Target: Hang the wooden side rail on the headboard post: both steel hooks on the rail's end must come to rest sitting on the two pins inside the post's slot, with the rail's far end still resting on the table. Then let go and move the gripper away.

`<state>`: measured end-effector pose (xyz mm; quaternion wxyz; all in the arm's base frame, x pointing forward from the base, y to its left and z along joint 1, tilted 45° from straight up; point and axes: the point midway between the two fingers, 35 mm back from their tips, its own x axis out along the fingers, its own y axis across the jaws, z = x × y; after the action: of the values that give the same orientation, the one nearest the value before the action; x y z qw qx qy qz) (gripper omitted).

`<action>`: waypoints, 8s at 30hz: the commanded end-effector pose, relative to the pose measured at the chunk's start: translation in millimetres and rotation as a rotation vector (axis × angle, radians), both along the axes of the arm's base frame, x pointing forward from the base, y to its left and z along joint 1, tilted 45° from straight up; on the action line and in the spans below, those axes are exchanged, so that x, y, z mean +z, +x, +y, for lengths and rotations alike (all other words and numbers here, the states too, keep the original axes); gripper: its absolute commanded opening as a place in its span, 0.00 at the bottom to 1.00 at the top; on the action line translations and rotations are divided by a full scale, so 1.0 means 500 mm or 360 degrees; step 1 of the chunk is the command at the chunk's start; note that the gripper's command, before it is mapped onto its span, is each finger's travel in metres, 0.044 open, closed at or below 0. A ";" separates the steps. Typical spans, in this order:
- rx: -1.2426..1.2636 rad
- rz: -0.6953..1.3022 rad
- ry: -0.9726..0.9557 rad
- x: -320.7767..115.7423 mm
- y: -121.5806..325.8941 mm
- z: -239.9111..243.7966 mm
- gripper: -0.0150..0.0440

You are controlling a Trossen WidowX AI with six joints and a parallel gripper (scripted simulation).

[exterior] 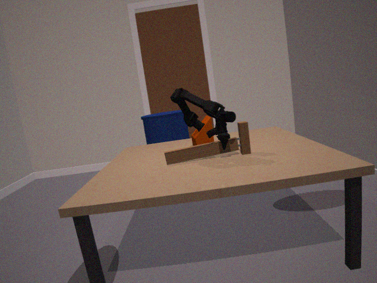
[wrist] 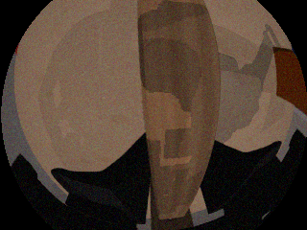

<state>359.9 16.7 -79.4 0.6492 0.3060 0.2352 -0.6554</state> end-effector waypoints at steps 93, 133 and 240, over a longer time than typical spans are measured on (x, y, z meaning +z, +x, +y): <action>0.0021 -0.0008 0.0007 -0.014 0.002 0.027 0.25; 0.0021 -0.0008 0.0008 -0.018 0.003 0.032 0.25; 0.0015 -0.0008 0.0002 -0.006 0.002 0.037 0.97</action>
<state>358.8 21.6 -93.1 0.6503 0.2992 0.2348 -0.6576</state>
